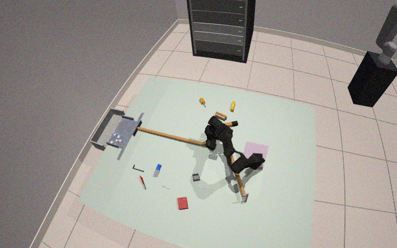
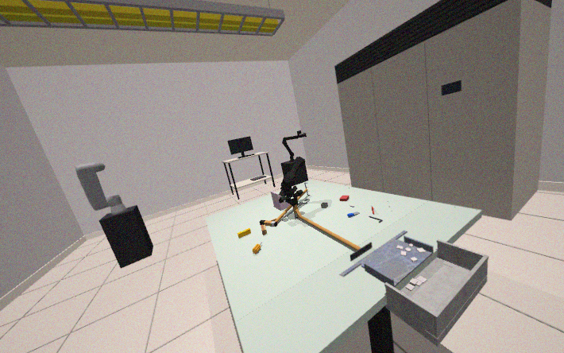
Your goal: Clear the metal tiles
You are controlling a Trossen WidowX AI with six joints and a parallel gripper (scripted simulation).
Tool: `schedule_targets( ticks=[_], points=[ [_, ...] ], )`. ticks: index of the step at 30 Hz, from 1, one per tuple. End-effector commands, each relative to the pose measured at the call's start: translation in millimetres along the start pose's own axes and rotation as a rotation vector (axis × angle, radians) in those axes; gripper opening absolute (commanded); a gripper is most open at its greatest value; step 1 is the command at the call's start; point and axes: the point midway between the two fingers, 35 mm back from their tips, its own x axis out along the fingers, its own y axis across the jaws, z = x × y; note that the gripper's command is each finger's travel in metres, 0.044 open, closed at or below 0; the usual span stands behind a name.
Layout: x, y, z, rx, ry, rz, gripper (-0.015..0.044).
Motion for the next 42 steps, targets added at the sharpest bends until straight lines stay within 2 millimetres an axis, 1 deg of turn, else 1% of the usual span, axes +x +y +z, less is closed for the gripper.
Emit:
schedule_targets(
  ticks=[1, 5, 6, 17, 22, 42],
  points=[
    [-4.9, 1.7, -3.4, -0.007, -0.011, 0.004, 0.0],
    [-7.6, 3.2, -9.0, -0.007, -0.012, 0.005, 0.0],
    [-3.6, 1.6, -6.8, 0.0, -0.002, 0.001, 0.0026],
    [-3.6, 1.6, -6.8, 0.0, -0.002, 0.001, 0.0315],
    [-12.0, 0.2, -6.5, 0.0, 0.0, -0.002, 0.044],
    [-62.2, 0.8, -7.2, 0.0, 0.0, -0.001, 0.044]
  ],
)
